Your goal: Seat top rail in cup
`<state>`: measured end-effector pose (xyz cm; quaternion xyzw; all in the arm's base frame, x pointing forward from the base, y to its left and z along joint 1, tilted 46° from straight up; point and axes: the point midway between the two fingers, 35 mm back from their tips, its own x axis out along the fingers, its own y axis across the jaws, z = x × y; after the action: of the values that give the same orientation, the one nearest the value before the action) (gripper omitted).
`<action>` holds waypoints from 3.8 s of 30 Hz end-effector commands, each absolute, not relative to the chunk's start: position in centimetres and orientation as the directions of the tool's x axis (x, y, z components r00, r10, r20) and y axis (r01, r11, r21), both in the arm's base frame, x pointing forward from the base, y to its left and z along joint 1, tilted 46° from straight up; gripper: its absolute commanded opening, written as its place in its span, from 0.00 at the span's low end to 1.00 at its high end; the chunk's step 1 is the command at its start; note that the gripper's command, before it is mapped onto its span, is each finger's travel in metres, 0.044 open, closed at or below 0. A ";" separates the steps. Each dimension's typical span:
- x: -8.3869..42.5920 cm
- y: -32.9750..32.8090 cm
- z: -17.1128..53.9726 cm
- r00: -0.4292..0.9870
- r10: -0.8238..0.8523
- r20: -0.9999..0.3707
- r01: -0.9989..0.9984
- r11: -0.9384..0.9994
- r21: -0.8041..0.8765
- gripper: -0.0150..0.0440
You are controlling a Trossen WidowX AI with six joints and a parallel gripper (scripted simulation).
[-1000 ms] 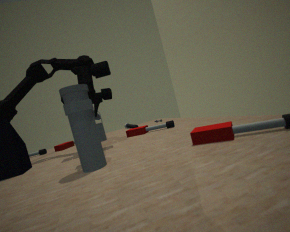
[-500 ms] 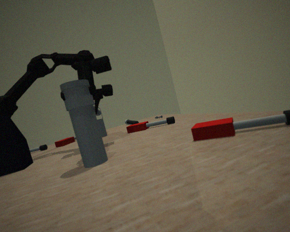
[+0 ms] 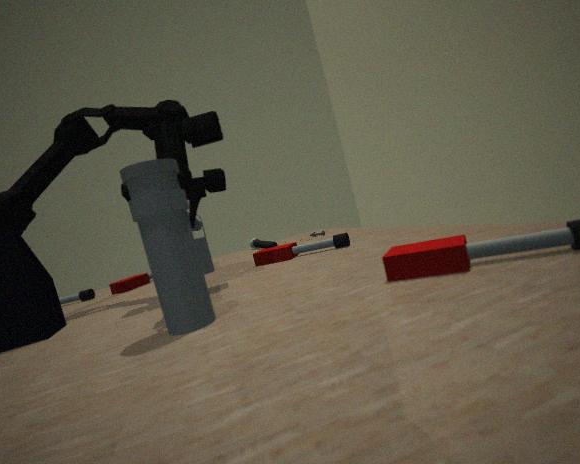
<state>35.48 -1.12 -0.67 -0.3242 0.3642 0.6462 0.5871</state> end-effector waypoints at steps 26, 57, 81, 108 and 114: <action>35.5 -1.1 -0.7 -0.101 0.523 -0.847 -0.995 -0.045 0.090 0.25; 35.5 -1.8 -0.7 -0.101 0.511 -0.854 -0.995 -0.046 0.090 0.25; 35.5 -1.1 -0.7 -0.110 0.525 -0.844 -0.994 -0.056 0.094 0.25; 35.4 -2.8 -1.0 -0.110 0.525 -0.844 -0.994 -0.056 0.094 0.25; 35.3 -3.2 -0.9 -0.110 0.524 -0.844 -0.994 -0.056 0.095 0.25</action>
<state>35.29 -1.76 -0.89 -0.3187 0.3577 0.6578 0.5812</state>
